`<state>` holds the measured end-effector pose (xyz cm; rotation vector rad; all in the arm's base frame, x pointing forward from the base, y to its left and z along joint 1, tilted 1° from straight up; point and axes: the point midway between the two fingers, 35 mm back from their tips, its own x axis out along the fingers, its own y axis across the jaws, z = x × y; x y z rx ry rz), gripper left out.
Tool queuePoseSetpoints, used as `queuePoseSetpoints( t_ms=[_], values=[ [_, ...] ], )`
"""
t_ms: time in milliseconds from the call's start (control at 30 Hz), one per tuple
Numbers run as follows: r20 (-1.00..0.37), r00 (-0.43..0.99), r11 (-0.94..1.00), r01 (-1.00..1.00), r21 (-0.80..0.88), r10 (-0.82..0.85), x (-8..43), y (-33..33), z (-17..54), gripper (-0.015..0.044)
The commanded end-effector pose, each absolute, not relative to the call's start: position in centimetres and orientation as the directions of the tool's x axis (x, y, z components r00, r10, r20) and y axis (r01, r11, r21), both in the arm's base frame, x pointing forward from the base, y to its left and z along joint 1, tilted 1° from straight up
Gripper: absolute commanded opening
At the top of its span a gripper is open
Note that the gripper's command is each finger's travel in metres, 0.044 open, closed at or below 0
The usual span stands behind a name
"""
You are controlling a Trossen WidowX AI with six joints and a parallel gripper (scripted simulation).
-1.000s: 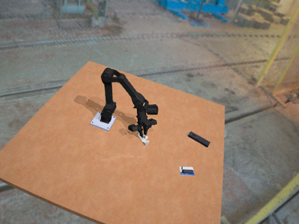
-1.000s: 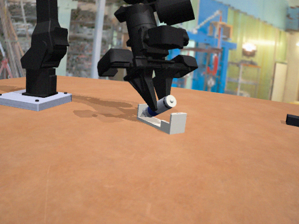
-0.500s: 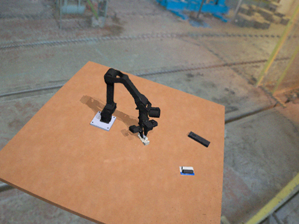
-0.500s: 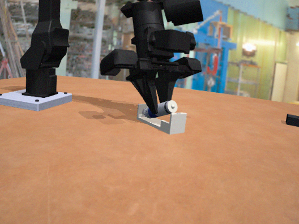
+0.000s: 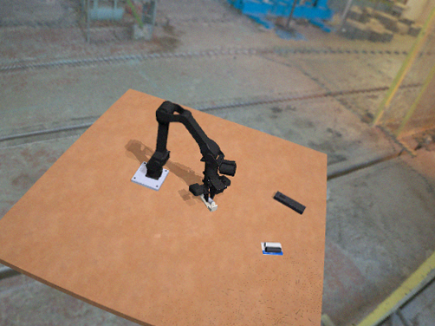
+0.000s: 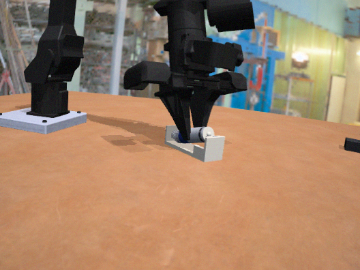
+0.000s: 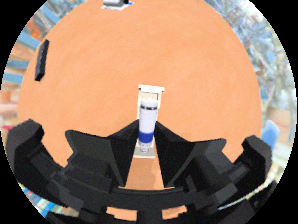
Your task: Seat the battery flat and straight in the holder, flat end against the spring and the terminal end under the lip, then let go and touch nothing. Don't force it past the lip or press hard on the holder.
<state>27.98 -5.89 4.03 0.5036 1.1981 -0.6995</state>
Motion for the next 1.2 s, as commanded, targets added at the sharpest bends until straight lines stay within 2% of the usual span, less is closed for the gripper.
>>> queuePoseSetpoints(
  t_ms=[0, 1167],
  values=[
    [-0.970, 0.160, 0.697, 0.717, -0.013, -0.183, 27.74, -5.66, 3.62, 0.0066],
    [-1.000, 0.002, 0.683, 0.730, -0.017, -0.027, 28.32, -6.33, 3.46, 0.0066]
  ],
)
